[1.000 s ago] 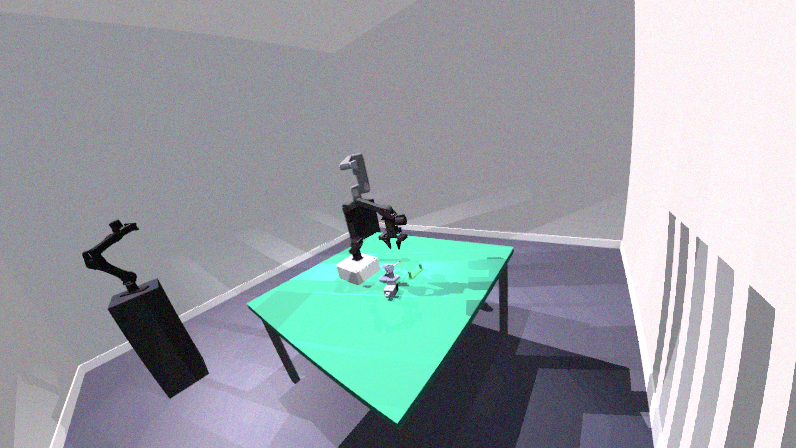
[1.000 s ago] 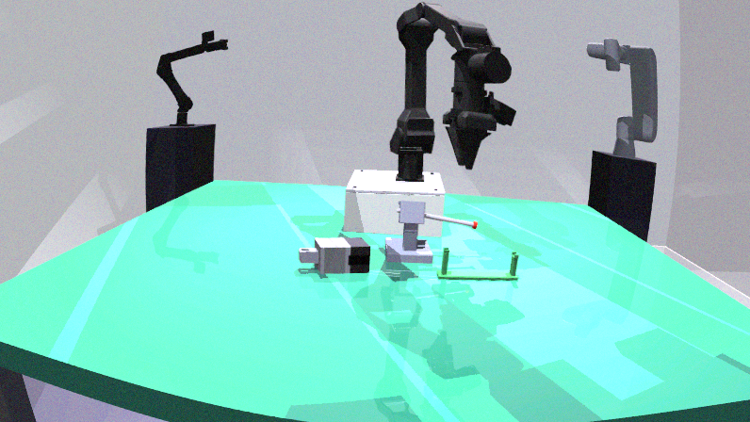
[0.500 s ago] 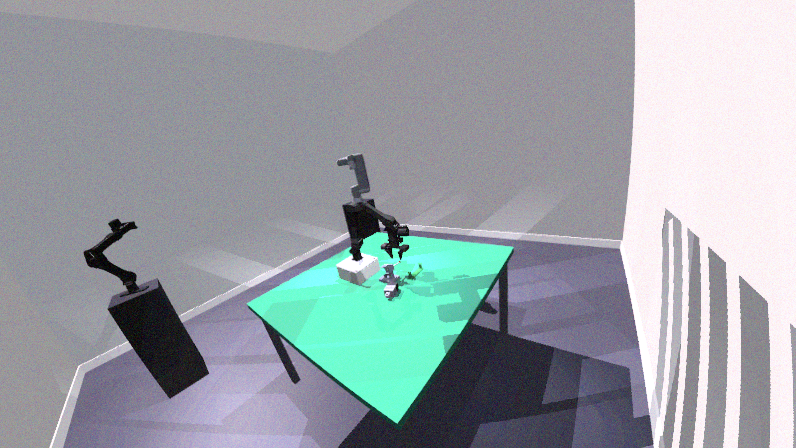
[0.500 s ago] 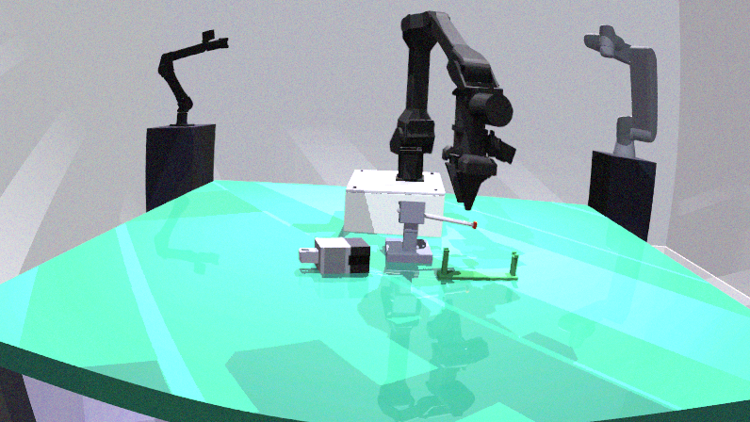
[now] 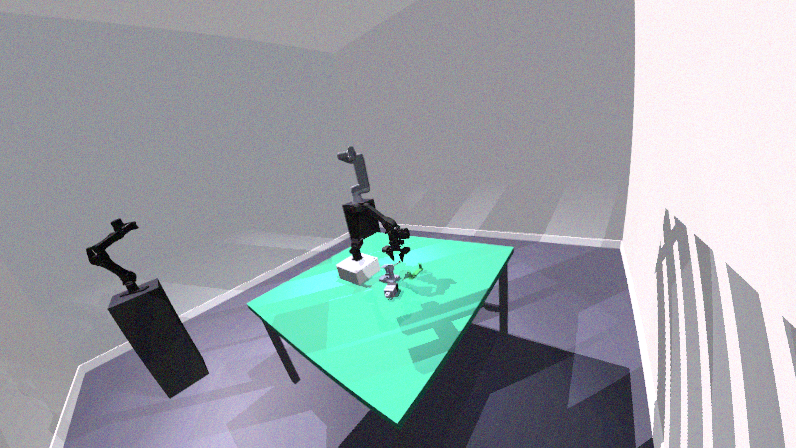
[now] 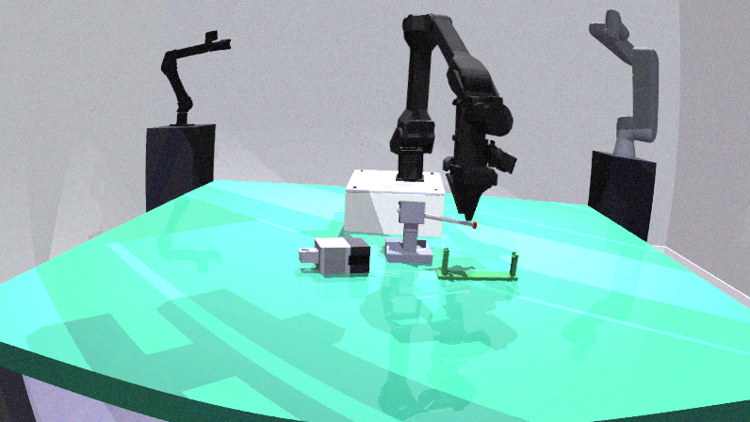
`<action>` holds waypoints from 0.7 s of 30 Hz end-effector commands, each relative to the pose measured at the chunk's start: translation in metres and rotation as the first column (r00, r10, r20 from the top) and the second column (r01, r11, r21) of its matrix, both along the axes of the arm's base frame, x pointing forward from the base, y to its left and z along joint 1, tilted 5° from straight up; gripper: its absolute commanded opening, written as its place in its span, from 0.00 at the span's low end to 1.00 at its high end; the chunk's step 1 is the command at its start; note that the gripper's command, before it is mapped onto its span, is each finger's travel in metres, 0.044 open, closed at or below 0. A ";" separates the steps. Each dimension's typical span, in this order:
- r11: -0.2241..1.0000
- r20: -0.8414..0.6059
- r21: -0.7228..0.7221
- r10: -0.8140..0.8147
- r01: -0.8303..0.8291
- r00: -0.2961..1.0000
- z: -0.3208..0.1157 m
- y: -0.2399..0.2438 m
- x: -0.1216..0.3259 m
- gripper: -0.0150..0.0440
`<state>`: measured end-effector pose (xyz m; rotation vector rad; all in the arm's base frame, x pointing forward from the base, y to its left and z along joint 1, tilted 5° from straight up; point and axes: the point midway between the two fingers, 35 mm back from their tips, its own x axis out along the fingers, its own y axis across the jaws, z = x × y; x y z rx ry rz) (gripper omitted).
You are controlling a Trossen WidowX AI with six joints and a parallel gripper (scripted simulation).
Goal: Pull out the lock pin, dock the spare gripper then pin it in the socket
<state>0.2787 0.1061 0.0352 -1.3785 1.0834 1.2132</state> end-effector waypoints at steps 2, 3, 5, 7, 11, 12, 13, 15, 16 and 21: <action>1.000 -0.007 0.003 0.000 0.000 1.000 -0.009 0.000 0.000 0.76; 1.000 -0.007 0.003 0.000 0.000 1.000 -0.011 0.000 0.000 0.76; 1.000 -0.007 0.003 0.000 0.000 1.000 -0.014 0.000 0.000 0.76; 1.000 -0.007 0.003 0.000 0.000 1.000 -0.017 0.000 0.000 0.76; 1.000 -0.007 0.003 0.000 0.000 1.000 -0.024 0.000 0.000 0.76; 1.000 -0.007 0.003 0.000 0.000 1.000 -0.025 -0.001 0.000 0.76; 1.000 -0.008 0.002 0.000 0.000 1.000 -0.027 -0.001 0.000 0.76; 1.000 -0.008 0.002 0.000 0.000 1.000 -0.030 -0.001 0.000 0.76; 1.000 -0.008 0.002 0.000 0.000 1.000 -0.032 -0.001 0.000 0.76; 1.000 -0.008 0.002 0.000 0.000 1.000 -0.039 -0.002 0.000 0.76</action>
